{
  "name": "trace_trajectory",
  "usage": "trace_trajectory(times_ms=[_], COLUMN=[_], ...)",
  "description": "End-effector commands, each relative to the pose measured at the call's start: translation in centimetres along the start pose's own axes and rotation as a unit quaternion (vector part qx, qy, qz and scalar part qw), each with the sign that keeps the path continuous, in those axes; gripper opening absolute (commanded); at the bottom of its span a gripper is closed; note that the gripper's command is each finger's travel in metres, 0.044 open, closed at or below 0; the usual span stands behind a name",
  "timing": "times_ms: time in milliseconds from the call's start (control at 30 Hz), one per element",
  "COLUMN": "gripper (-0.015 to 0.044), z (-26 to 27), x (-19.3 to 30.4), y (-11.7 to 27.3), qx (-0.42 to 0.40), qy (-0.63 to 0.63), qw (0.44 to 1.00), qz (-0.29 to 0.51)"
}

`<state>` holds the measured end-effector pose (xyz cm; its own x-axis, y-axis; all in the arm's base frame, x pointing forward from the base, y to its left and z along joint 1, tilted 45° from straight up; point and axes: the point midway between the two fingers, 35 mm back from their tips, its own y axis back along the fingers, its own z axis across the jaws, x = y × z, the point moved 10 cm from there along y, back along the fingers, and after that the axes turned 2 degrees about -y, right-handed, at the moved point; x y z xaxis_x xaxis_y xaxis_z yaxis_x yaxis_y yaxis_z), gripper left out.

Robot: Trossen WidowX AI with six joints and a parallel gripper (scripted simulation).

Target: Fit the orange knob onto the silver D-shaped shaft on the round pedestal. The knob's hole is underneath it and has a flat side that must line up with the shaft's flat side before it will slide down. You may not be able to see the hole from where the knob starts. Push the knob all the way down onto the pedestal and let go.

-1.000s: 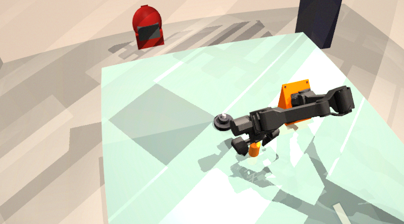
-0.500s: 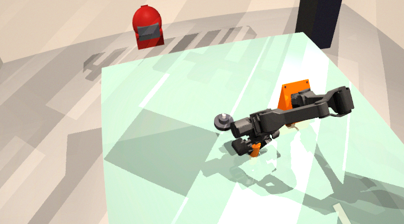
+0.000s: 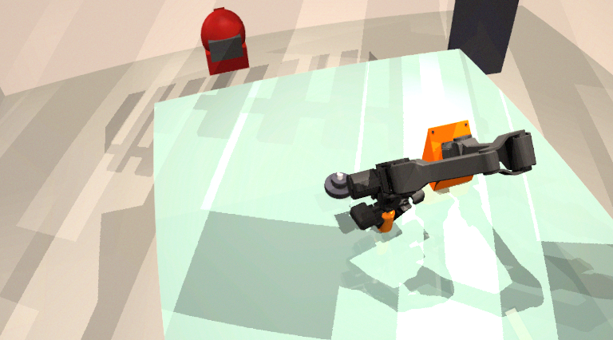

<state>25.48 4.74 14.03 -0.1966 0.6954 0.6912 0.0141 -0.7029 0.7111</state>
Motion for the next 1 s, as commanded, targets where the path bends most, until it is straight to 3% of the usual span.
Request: trace_trajectory(times_ms=[0,467,700,967], gripper=[0.0,0.0,0.0,0.0], z=[0.4,-0.4,-0.6,-2.5], x=[-0.2,0.1,0.0,-0.7], y=[2.3,10.9,11.3,12.5], qx=[-0.004,-0.004,-0.012,-0.095], qy=[0.002,0.002,0.0,-0.005], qw=[1.0,1.0,1.0,0.995], qz=[-0.006,0.001,0.002,0.006])
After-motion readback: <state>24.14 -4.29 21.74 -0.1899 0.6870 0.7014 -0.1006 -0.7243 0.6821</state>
